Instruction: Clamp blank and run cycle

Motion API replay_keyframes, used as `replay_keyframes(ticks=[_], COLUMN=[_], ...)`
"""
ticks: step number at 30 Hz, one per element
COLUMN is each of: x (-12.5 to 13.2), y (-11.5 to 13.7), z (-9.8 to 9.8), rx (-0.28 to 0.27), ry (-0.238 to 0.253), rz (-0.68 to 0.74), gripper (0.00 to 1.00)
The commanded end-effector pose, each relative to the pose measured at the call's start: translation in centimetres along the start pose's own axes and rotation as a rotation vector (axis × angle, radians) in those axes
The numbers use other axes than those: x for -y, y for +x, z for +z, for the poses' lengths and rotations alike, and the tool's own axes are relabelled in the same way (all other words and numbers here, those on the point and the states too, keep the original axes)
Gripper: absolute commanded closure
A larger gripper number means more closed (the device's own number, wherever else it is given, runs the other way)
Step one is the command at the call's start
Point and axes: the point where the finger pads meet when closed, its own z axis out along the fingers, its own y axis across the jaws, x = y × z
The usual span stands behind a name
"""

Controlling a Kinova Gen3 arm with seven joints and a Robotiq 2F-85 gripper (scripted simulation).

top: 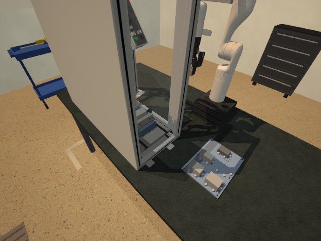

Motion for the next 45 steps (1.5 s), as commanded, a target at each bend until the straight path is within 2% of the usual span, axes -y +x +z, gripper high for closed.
replay_keyframes(ticks=[1,27,32,44,45], x=[0.0,0.0,0.0,0.0,0.0], y=[0.0,0.0,2.9,2.9,3.5], z=[0.0,0.0,-0.3,-0.3,-0.4], rx=[0.001,0.001,0.001,0.001,0.001], ry=[0.000,0.000,0.000,0.000,0.000], rz=[0.000,0.000,0.000,0.000,0.000], gripper=[0.20,0.20,0.20,0.20,0.20])
